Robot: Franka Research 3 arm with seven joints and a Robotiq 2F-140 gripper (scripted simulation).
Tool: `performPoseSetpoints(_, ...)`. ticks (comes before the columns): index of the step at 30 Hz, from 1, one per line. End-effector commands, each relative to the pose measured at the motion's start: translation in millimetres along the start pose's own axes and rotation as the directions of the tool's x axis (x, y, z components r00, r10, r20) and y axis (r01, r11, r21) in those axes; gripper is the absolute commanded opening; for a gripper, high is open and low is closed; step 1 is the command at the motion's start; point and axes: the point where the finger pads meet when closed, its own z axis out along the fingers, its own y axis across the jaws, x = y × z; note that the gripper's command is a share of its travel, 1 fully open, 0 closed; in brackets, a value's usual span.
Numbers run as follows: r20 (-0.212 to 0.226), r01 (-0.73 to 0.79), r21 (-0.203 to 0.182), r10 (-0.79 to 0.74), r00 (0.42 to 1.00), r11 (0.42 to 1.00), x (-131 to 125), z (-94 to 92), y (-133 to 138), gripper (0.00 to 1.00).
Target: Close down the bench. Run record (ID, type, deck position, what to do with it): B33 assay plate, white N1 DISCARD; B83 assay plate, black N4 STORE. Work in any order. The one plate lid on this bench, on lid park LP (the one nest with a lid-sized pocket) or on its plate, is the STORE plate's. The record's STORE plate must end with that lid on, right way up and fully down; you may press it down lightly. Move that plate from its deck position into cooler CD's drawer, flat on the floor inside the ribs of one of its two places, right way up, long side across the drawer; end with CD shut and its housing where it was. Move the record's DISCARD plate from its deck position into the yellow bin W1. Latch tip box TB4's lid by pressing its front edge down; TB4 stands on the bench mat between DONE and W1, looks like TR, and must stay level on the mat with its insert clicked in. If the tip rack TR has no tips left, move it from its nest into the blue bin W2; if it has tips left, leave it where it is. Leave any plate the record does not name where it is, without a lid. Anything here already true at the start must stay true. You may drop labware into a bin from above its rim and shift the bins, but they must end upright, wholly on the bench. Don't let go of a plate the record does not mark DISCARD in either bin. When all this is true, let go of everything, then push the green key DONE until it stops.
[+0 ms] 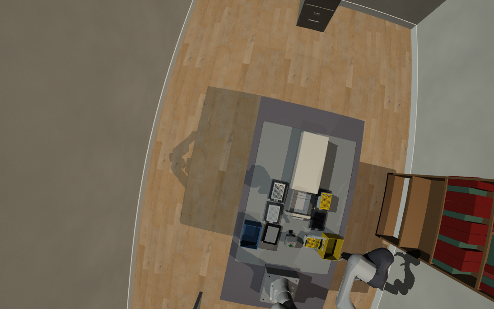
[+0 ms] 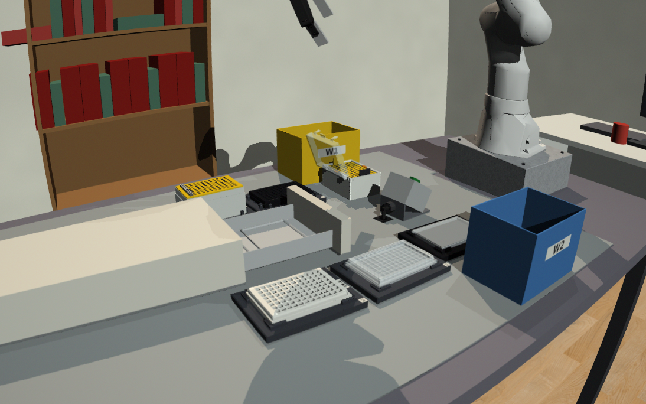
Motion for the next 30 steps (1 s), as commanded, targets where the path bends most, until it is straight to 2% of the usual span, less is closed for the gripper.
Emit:
performPoseSetpoints(1,0.000,0.000,0.000,0.000,1.000,1.000,0.0,-0.1,0.0,1.00)
performPoseSetpoints(17,0.000,0.000,0.000,0.000,1.000,1.000,0.0,-0.1,0.0,1.00)
performPoseSetpoints(18,0.006,0.033,-0.002,-0.033,0.999,0.999,-0.4,-0.2,4.9,0.00)
performPoseSetpoints(26,0.052,0.291,-0.013,-0.290,0.956,0.957,-1.9,-1.0,28.5,0.00)
performPoseSetpoints(30,0.065,0.357,-0.012,-0.356,0.932,0.934,-2.2,-1.3,38.0,0.00)
